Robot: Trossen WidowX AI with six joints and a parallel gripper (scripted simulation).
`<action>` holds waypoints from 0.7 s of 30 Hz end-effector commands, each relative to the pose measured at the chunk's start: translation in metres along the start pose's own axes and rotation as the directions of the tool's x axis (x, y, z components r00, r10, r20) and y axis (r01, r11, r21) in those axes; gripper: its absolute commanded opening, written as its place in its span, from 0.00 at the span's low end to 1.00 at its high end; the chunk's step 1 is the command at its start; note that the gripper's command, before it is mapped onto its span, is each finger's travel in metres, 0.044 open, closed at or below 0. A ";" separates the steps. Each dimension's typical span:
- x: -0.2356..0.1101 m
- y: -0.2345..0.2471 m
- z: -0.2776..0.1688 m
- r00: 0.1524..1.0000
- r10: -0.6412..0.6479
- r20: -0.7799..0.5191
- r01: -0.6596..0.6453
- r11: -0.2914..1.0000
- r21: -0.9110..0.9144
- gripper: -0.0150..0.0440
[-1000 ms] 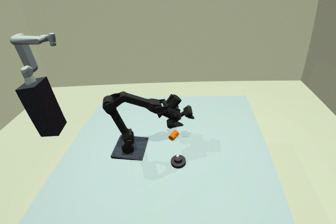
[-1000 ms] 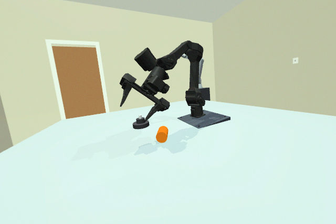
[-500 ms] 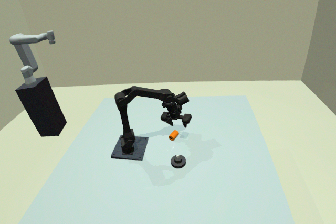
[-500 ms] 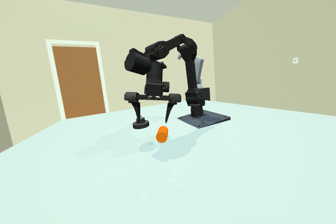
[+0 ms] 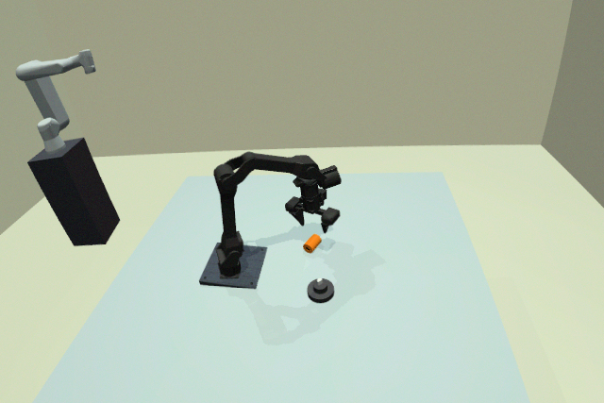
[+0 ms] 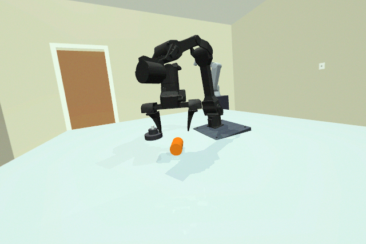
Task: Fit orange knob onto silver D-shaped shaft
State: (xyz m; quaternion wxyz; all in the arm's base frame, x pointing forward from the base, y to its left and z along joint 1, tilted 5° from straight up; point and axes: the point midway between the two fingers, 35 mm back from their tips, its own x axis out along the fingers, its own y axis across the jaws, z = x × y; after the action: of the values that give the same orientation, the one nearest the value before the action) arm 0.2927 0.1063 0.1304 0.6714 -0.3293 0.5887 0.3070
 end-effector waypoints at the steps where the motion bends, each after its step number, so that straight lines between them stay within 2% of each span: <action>1: 0.019 0.001 -0.002 1.000 0.005 -0.016 -0.005 1.000 0.005 1.00; 21: 0.045 0.001 -0.002 1.000 0.005 -0.016 -0.005 1.000 0.005 1.00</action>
State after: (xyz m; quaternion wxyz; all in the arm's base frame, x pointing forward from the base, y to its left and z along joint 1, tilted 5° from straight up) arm 0.2962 0.1071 0.0931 0.6681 -0.3283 0.5933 0.3063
